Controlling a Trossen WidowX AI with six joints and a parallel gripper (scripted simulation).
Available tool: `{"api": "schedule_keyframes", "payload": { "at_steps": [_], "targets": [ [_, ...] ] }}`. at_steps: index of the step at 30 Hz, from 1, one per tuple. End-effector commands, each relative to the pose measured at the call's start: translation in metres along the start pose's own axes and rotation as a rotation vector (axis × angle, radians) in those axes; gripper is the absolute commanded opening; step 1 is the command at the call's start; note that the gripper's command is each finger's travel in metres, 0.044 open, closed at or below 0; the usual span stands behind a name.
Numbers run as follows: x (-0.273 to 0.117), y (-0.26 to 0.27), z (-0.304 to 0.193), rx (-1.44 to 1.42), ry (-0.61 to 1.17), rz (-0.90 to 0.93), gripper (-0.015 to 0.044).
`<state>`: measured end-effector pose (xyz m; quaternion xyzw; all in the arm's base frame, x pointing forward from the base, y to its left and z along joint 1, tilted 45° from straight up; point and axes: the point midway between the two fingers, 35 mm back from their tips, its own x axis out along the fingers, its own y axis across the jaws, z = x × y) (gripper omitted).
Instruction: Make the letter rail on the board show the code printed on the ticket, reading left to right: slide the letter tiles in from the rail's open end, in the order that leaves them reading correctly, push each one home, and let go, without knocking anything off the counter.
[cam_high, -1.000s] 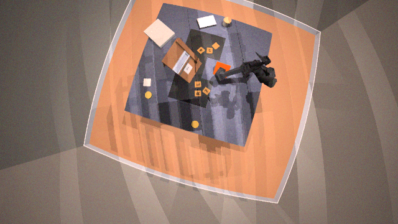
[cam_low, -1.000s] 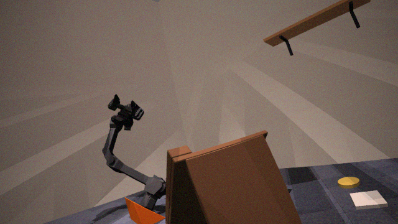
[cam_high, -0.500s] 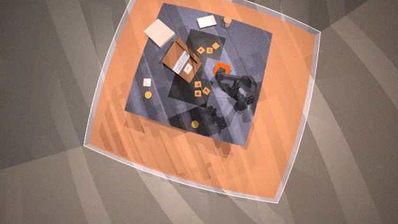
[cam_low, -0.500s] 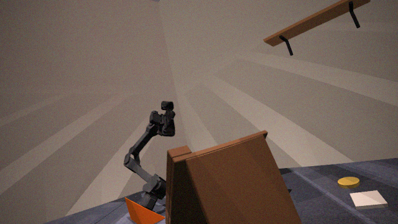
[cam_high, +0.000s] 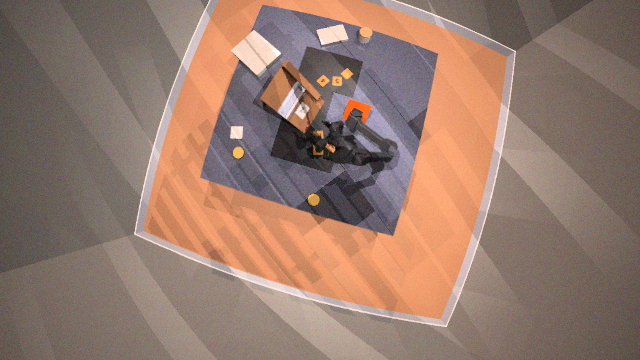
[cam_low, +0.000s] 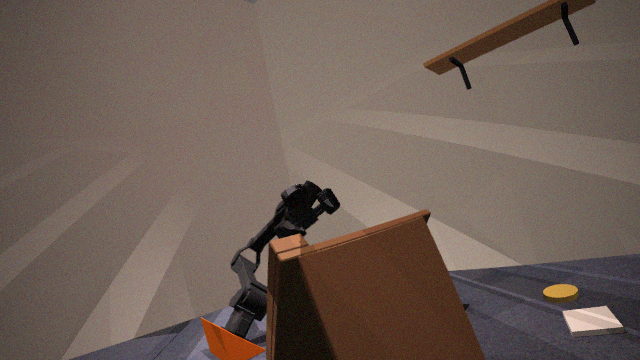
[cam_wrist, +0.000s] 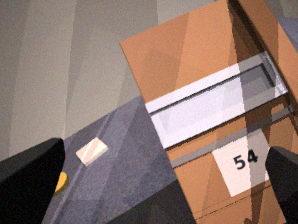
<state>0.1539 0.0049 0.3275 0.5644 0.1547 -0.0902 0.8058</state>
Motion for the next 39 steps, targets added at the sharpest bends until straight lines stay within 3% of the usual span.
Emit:
{"api": "schedule_keyframes", "payload": {
  "at_steps": [1, 10, 28, 39],
  "targets": [
    [0.057, -0.040, -0.021, -0.209, 0.170, -0.082, 0.0440],
    [0.110, -0.118, -0.046, -0.426, 0.433, -0.009, 0.0440],
    [0.111, -0.120, -0.046, -0.442, 0.441, -0.001, 0.0440],
    [0.103, -0.091, -0.009, -1.110, 0.545, 0.187, 0.0440]
  ]
}}
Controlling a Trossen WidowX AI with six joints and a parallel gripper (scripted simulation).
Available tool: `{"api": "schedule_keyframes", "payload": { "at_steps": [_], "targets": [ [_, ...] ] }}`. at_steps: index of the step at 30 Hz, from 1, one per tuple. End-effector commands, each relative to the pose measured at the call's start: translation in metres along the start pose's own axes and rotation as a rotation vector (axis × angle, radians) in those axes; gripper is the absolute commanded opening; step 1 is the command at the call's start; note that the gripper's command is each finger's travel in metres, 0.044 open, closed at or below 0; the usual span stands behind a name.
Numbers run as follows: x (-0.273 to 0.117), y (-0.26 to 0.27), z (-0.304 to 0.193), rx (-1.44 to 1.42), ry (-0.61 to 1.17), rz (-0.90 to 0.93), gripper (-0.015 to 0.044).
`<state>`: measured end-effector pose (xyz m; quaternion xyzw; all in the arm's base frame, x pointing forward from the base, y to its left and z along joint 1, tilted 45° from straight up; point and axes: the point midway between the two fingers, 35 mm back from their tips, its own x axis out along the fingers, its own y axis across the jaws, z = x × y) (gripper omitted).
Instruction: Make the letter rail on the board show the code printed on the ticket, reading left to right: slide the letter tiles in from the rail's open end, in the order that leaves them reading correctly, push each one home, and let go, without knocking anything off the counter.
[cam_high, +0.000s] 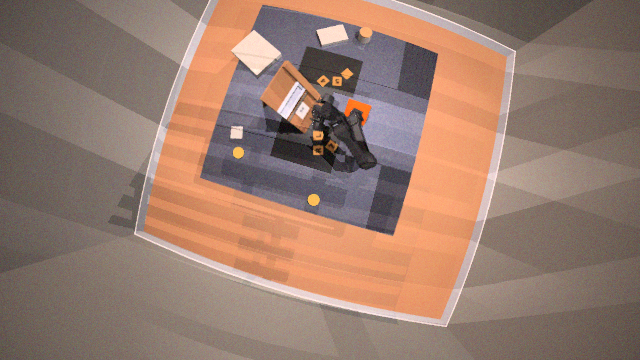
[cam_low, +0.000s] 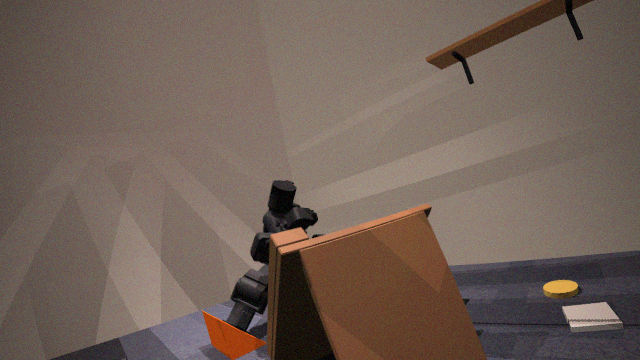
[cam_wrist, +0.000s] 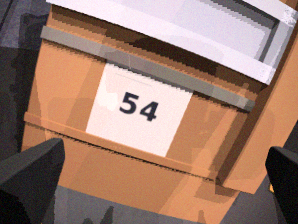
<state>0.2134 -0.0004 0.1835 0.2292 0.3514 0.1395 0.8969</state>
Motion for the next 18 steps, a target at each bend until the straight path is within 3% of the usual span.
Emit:
{"api": "schedule_keyframes", "payload": {
  "at_steps": [1, 6, 18],
  "targets": [
    [-0.018, -0.001, 0.029, -0.416, 0.028, 0.055, 0.0440],
    [-0.033, -0.006, 0.052, -0.739, 0.009, 0.105, 0.0440],
    [-0.056, -0.018, 0.087, -1.169, -0.082, 0.147, 0.0440]
  ]
}}
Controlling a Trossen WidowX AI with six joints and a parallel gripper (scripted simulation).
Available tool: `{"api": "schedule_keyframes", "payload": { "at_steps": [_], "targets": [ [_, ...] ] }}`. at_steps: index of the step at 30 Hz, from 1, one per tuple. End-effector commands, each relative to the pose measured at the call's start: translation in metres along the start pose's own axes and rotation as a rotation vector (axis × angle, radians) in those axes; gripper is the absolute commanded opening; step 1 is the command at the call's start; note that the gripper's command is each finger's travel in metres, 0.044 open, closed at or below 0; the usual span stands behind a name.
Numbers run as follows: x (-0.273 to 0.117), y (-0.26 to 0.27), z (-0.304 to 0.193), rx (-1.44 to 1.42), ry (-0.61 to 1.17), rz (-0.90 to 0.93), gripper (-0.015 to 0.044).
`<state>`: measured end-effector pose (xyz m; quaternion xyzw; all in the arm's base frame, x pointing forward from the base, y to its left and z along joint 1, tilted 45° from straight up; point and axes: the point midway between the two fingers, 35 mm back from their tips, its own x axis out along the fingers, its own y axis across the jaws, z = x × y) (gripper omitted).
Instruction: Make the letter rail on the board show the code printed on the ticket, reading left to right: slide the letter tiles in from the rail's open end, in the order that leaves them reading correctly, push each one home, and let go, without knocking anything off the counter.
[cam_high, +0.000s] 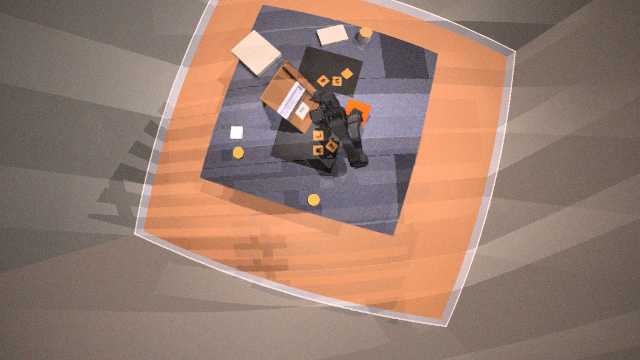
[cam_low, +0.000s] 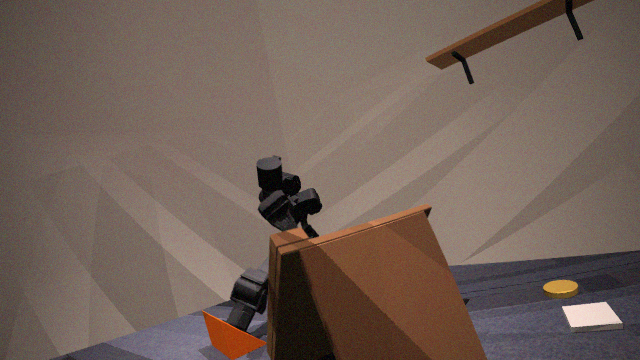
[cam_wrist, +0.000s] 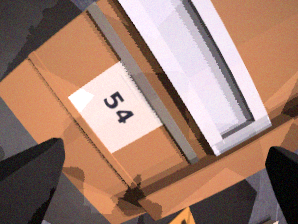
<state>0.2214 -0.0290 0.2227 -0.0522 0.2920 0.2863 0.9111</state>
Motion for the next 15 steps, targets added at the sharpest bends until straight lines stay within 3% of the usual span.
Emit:
{"api": "schedule_keyframes", "payload": {
  "at_steps": [1, 15],
  "targets": [
    [-0.0317, -0.0364, 0.0303, -0.552, -0.097, 0.016, 0.0440],
    [-0.0326, -0.0373, 0.0310, -0.575, -0.100, 0.014, 0.0440]
  ]
}}
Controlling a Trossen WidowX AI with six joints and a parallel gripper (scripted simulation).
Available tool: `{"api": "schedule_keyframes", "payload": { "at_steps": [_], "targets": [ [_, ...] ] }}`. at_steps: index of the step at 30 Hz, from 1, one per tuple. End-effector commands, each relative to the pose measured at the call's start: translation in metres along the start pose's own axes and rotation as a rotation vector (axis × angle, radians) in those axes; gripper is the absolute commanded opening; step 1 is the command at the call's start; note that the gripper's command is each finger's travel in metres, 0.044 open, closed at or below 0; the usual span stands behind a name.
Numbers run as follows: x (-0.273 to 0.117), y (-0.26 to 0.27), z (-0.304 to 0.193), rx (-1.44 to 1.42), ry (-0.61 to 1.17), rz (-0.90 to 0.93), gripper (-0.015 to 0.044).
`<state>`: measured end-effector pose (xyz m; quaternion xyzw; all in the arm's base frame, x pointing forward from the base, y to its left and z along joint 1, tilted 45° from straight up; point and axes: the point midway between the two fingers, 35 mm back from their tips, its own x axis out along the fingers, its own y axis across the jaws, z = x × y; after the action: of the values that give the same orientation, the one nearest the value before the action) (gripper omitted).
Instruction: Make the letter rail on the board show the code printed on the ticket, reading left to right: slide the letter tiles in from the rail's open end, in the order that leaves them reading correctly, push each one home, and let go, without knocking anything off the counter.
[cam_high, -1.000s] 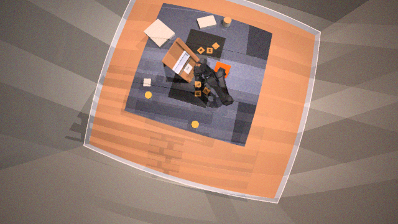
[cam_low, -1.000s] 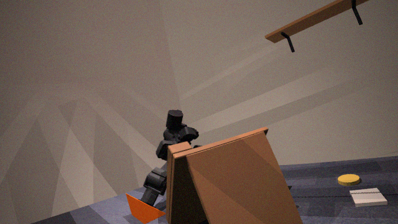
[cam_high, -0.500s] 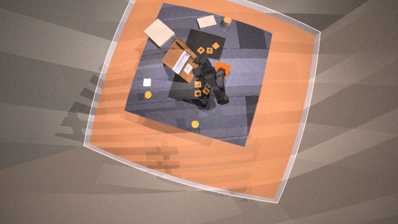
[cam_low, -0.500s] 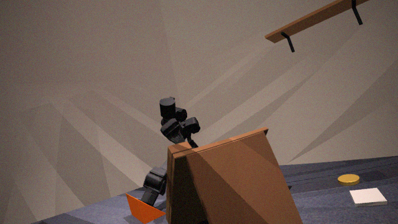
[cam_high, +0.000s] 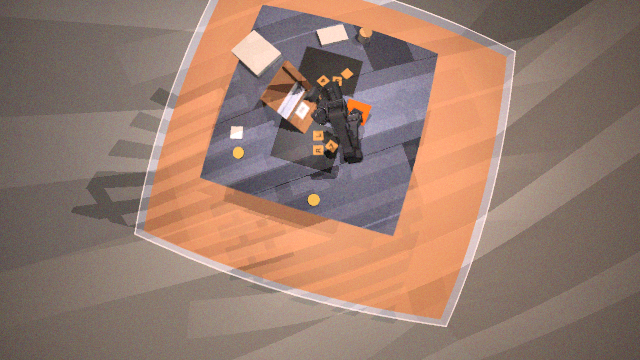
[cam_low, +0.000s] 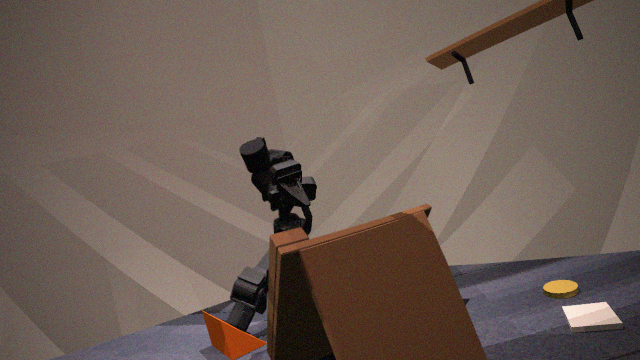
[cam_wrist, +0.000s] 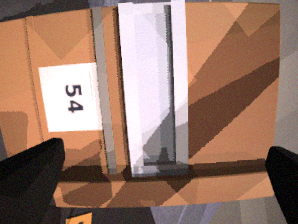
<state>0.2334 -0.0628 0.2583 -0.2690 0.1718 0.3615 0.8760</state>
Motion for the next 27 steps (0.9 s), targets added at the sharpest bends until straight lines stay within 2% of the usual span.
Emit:
{"api": "schedule_keyframes", "payload": {
  "at_steps": [1, 12, 17, 27],
  "targets": [
    [-0.004, -0.007, 0.002, -0.058, -0.015, -0.005, 0.0440],
    [-0.004, -0.007, 0.002, -0.058, -0.015, -0.005, 0.0440],
    [-0.012, -0.004, 0.032, -0.056, -0.015, -0.004, 0.0440],
    [-0.012, -0.004, 0.032, -0.056, -0.015, -0.004, 0.0440]
  ]
}}
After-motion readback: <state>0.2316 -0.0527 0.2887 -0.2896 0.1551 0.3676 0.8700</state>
